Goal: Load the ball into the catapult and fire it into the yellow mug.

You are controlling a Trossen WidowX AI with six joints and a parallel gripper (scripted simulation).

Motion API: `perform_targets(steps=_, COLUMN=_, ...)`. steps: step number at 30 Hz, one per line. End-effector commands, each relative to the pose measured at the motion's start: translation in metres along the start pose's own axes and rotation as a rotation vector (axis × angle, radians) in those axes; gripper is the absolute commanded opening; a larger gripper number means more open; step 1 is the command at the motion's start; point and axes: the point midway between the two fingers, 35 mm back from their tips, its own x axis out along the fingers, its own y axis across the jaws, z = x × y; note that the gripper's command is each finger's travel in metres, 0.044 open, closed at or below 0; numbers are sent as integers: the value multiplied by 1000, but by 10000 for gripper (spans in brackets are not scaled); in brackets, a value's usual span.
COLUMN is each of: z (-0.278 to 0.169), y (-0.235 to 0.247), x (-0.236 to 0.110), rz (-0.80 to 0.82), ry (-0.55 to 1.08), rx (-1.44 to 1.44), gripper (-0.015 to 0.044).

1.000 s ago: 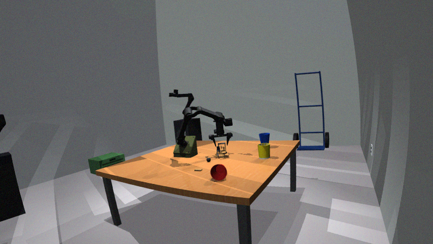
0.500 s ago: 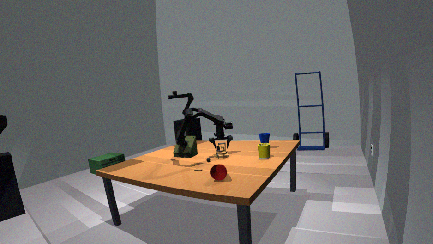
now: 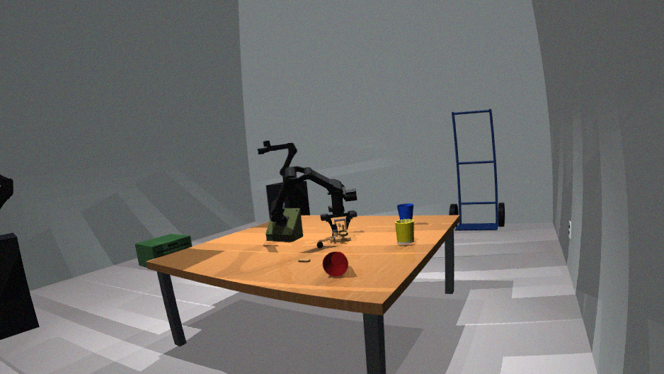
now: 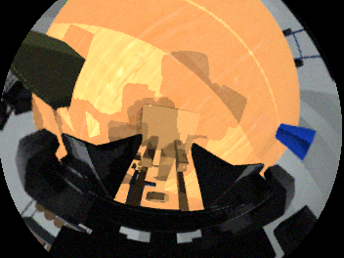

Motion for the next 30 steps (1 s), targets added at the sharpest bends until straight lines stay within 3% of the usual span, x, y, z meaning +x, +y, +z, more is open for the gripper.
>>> perform_targets(steps=1, z=0, y=0, x=-1, rz=-1, ry=0, rx=0, gripper=256)
perform_targets(steps=5, z=0, y=0, x=-1, rz=-1, ry=0, rx=0, gripper=151)
perform_targets(steps=12, z=0, y=0, x=-3, rz=-1, ry=0, rx=0, gripper=85)
perform_targets(steps=15, z=0, y=-1, x=-39, rz=-1, ry=-2, rx=0, gripper=6)
perform_targets(steps=21, z=-1, y=-1, x=-51, rz=-1, ry=-2, rx=22, gripper=0)
perform_targets(steps=30, z=-28, y=-14, x=-50, rz=-3, ry=0, rx=323, gripper=0)
